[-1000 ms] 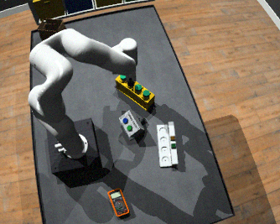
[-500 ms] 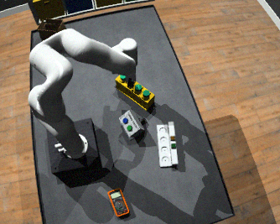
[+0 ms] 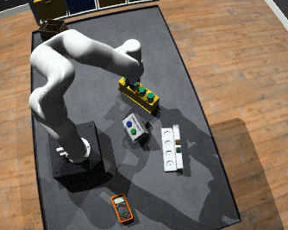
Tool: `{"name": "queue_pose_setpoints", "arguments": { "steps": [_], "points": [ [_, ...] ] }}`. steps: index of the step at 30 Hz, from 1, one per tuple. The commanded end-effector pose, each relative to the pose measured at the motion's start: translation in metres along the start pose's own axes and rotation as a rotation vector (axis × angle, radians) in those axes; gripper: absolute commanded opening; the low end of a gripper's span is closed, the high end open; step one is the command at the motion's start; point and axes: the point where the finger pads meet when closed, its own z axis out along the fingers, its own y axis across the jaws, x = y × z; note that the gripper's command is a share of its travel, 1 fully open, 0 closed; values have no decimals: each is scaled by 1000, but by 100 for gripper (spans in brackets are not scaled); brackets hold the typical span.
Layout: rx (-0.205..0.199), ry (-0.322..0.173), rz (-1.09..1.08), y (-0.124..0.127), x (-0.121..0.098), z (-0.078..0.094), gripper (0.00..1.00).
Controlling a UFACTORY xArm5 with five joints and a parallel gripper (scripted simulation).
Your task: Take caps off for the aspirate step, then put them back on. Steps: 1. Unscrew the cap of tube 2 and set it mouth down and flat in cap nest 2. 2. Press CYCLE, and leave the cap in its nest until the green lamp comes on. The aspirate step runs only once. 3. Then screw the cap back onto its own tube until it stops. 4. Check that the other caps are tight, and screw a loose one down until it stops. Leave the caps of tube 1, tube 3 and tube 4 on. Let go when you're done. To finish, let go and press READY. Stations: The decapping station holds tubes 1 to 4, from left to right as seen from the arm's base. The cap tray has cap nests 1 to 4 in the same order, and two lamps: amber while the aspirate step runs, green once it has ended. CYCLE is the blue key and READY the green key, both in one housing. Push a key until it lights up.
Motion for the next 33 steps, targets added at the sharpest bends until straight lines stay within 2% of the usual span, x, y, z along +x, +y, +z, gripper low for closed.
{"name": "queue_pose_setpoints", "arguments": {
  "steps": [1,3,13,14,26,29,33],
  "points": [
    [-4,-3,279,1,0,-1,46],
    [-4,-3,368,1,0,-1,46],
    [-4,-3,374,1,0,-1,46],
    [-4,-3,374,1,0,-1,0],
    [-4,-3,374,1,0,-1,0],
    [-4,-3,324,1,0,-1,0],
    [-3,-3,124,1,0,-1,0]
  ]
}}
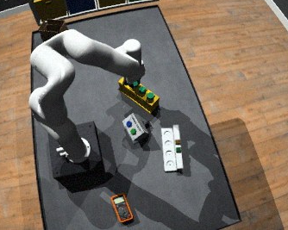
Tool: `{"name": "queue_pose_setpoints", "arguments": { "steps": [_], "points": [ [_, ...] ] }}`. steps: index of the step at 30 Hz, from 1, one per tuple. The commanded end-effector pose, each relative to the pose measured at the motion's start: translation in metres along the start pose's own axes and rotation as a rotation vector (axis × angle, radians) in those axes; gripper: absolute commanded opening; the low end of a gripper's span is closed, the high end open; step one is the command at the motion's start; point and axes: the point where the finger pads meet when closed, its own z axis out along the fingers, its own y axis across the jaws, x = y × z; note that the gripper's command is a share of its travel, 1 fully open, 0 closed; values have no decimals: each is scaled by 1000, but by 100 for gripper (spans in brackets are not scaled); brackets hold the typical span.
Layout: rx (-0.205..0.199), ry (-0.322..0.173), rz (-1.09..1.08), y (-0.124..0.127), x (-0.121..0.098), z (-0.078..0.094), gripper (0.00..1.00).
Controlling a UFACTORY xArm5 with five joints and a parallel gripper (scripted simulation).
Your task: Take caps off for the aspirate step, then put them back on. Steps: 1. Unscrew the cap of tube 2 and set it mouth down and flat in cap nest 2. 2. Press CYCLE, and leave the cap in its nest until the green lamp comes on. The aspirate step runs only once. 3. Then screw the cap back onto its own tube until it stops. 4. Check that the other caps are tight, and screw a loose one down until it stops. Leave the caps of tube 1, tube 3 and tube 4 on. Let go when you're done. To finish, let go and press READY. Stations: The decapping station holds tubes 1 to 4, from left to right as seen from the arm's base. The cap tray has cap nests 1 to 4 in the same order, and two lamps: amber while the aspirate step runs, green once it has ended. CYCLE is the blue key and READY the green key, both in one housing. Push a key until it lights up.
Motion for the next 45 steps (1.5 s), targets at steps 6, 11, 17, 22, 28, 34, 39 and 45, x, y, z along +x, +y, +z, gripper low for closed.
{"name": "queue_pose_setpoints", "arguments": {
  "steps": [6,11,17,22,28,34,39,45],
  "points": [
    [-3,-3,-443,1,0,-1,0],
    [-3,-3,-443,1,0,-1,0],
    [-3,-3,-443,1,0,-1,46],
    [-3,-3,-443,1,0,-1,46],
    [-4,-3,-276,1,0,-2,46],
    [-4,-3,-181,1,0,-4,46],
    [-4,-3,-181,1,0,-6,46],
    [-4,-3,-181,1,0,-8,46]
  ]
}}
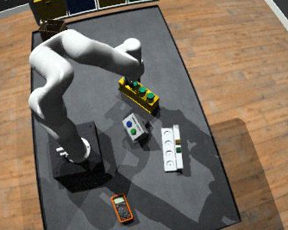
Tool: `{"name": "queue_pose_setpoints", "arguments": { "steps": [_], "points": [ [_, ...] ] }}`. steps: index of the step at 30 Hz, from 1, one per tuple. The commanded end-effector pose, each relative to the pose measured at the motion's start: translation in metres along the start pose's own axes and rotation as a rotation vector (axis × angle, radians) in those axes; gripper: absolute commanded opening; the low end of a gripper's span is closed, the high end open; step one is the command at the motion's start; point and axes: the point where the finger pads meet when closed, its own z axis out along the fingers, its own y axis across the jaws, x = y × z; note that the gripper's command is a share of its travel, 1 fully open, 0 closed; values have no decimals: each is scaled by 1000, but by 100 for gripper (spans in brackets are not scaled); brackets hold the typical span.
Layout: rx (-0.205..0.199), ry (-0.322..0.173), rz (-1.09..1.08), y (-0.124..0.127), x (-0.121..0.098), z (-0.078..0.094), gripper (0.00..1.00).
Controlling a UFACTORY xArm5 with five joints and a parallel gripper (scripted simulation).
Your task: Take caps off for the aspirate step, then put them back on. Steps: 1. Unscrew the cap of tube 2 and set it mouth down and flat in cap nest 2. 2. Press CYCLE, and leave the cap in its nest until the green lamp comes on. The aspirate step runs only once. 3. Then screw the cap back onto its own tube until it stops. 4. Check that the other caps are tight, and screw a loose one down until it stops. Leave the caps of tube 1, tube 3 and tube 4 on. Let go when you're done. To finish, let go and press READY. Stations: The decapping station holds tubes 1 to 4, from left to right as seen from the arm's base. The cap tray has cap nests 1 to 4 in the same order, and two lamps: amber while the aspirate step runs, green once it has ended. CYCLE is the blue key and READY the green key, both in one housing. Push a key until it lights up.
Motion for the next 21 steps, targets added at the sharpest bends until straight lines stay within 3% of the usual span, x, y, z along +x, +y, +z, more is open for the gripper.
{"name": "queue_pose_setpoints", "arguments": {
  "steps": [1,5,6,21],
  "points": [
    [-4,-3,3,1,0,-2,46],
    [-4,-3,3,1,0,-2,46],
    [-4,-3,3,1,0,-2,0],
    [-4,-3,3,1,0,-5,0]
  ]
}}
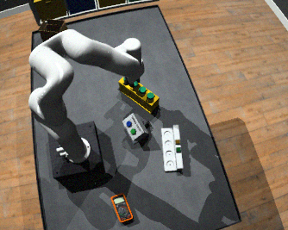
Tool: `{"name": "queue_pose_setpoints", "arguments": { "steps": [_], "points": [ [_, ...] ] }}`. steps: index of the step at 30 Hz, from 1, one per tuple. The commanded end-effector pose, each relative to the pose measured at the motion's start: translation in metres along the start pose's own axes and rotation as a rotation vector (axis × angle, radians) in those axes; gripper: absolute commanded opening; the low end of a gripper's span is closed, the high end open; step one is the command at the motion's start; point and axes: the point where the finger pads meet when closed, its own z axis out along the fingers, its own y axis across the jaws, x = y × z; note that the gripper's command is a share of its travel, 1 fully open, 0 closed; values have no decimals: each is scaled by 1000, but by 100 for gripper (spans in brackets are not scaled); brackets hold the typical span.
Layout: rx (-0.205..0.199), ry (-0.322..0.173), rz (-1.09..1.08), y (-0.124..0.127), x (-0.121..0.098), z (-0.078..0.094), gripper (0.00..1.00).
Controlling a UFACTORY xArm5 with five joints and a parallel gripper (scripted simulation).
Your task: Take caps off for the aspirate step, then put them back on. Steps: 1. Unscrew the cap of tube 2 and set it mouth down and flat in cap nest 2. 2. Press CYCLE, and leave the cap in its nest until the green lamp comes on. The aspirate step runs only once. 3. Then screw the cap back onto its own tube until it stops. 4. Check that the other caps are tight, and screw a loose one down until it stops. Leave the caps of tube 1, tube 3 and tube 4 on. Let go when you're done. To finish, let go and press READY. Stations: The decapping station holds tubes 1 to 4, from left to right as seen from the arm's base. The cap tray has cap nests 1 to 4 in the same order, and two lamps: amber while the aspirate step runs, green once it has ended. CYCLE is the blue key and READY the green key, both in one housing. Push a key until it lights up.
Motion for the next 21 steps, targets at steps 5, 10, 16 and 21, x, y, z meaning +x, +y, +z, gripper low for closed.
{"name": "queue_pose_setpoints", "arguments": {
  "steps": [5,10,16,21],
  "points": [
    [-4,-3,0,1,0,-19,0],
    [-4,-3,0,1,0,-34,0],
    [-4,-3,-83,-1,-8,-37,0],
    [-3,-4,-352,-11,-35,-37,0]
  ]
}}
